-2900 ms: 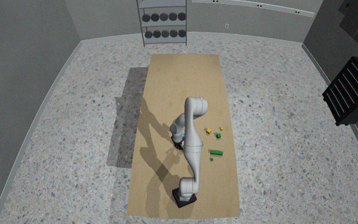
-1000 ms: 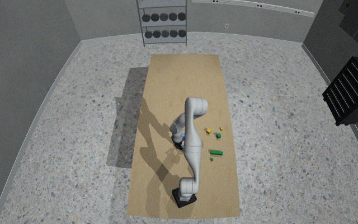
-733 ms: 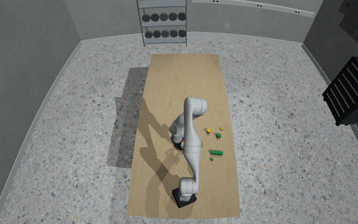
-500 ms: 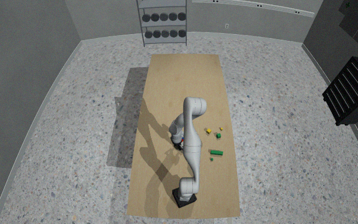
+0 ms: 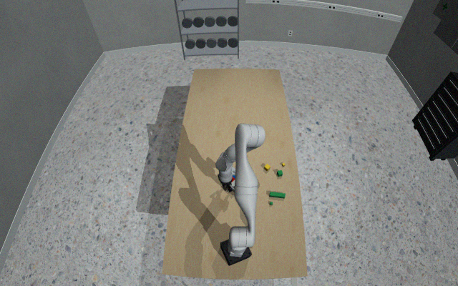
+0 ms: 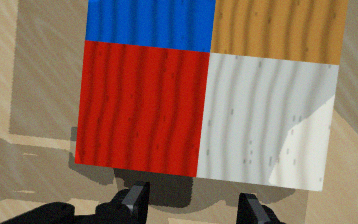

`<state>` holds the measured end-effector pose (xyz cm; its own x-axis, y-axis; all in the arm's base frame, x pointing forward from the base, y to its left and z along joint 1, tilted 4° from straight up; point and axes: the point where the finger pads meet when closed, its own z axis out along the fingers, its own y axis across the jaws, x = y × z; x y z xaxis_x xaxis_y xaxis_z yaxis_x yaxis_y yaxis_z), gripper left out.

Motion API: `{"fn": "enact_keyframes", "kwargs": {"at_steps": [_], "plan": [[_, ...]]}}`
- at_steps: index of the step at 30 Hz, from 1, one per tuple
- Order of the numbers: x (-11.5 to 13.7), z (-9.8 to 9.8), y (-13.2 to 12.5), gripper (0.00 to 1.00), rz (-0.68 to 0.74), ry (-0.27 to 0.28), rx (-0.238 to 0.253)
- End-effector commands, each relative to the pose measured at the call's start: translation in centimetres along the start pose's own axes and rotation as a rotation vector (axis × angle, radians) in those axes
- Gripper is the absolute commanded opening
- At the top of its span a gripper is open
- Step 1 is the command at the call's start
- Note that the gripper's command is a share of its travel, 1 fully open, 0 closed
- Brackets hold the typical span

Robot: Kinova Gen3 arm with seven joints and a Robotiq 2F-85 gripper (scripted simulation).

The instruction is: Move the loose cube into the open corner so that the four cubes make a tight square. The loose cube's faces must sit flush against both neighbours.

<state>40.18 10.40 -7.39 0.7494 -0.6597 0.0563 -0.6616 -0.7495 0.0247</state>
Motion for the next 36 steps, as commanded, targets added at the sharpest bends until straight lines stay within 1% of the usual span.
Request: {"fn": "enact_keyframes", "kwargs": {"at_steps": [1, 5, 7, 22, 24, 30, 36], "plan": [[0.2, -0.8, -0.1, 0.55, 0.003, 0.004, 0.005], [0.2, -1.6, -0.1, 0.55, 0.003, 0.004, 0.005], [0.2, -1.6, -0.1, 0.55, 0.003, 0.004, 0.005], [0.2, -5.9, -0.1, 0.55, 0.003, 0.004, 0.005], [0.2, -5.9, -0.1, 0.55, 0.003, 0.004, 0.005], [0.2, -7.3, -0.1, 0.55, 0.003, 0.004, 0.005], [0.2, -8.3, -0.1, 0.55, 0.003, 0.004, 0.005]]}}
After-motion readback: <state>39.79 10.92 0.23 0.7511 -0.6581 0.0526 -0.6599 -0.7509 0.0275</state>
